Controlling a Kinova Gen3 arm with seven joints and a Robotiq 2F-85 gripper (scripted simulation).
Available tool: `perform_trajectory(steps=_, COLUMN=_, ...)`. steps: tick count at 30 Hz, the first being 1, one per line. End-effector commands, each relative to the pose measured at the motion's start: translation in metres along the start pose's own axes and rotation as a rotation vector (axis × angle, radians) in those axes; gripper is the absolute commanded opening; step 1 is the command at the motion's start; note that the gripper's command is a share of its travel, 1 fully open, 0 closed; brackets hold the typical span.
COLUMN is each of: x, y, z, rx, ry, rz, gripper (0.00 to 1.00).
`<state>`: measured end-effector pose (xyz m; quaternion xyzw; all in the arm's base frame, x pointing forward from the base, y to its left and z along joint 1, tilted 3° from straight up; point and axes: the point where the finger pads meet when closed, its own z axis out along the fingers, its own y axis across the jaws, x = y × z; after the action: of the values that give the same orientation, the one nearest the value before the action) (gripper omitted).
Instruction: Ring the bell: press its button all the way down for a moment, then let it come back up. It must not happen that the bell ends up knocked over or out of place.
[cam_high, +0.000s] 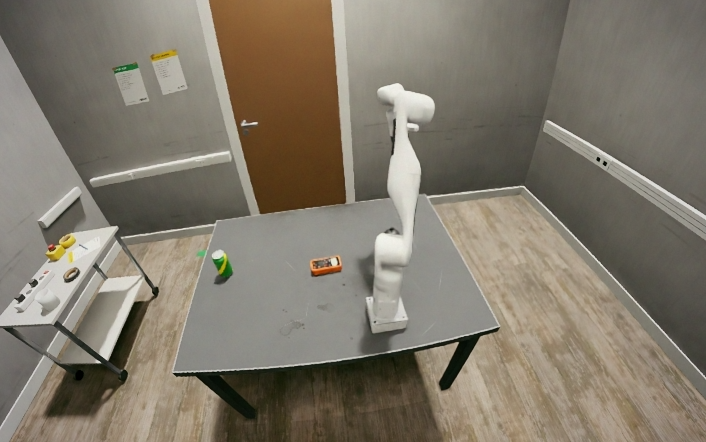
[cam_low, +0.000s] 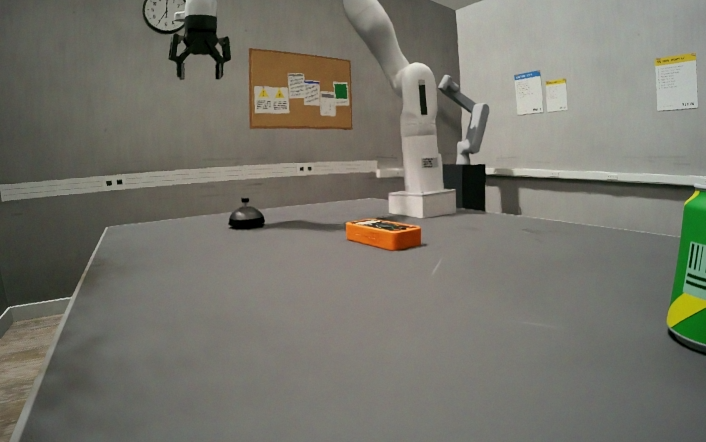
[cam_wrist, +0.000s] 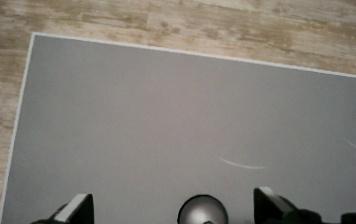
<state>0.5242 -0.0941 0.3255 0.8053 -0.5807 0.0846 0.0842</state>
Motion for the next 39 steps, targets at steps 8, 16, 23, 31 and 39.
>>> perform_trajectory(steps=8, x=0.000, y=0.000, z=-0.001, rx=0.002, ry=0.001, rz=0.000, gripper=1.00)
perform_trajectory(steps=16, x=0.000, y=0.000, z=-0.001, rx=0.002, ry=0.001, rz=0.000, gripper=1.00)
perform_trajectory(steps=23, x=-0.001, y=0.000, z=0.003, rx=0.002, ry=0.000, rz=-0.018, gripper=1.00)
perform_trajectory(steps=31, x=-0.008, y=0.001, z=0.033, rx=0.005, ry=-0.011, rz=-0.177, gripper=1.00)
perform_trajectory(steps=39, x=-0.024, y=0.007, z=0.074, rx=0.019, ry=-0.031, rz=-0.409, gripper=1.00)
